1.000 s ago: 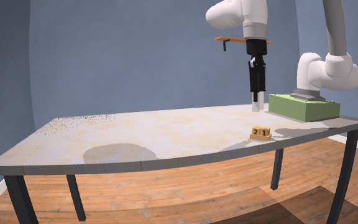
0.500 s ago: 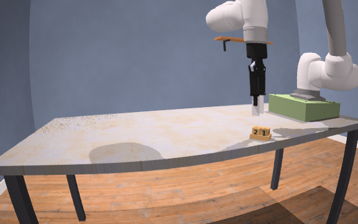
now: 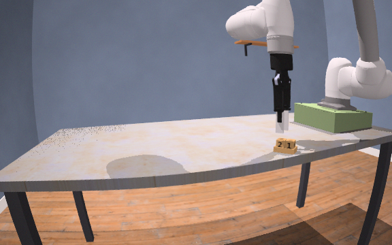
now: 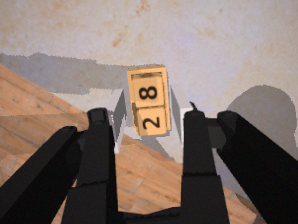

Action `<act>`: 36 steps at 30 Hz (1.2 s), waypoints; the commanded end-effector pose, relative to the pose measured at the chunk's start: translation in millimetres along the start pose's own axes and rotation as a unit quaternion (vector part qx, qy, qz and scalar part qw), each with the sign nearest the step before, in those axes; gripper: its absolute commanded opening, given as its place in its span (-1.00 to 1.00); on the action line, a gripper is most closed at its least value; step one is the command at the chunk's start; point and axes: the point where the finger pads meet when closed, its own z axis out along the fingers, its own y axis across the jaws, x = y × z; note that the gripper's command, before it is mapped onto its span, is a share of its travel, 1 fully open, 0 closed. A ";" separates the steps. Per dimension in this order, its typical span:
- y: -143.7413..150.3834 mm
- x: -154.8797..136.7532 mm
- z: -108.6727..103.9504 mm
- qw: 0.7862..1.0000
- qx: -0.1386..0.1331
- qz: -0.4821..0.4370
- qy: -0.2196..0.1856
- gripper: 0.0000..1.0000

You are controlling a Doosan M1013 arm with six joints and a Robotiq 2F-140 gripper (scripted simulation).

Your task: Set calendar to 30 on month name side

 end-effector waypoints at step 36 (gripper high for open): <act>0.0 0.2 16.1 1.000 0.000 0.000 0.000 -0.30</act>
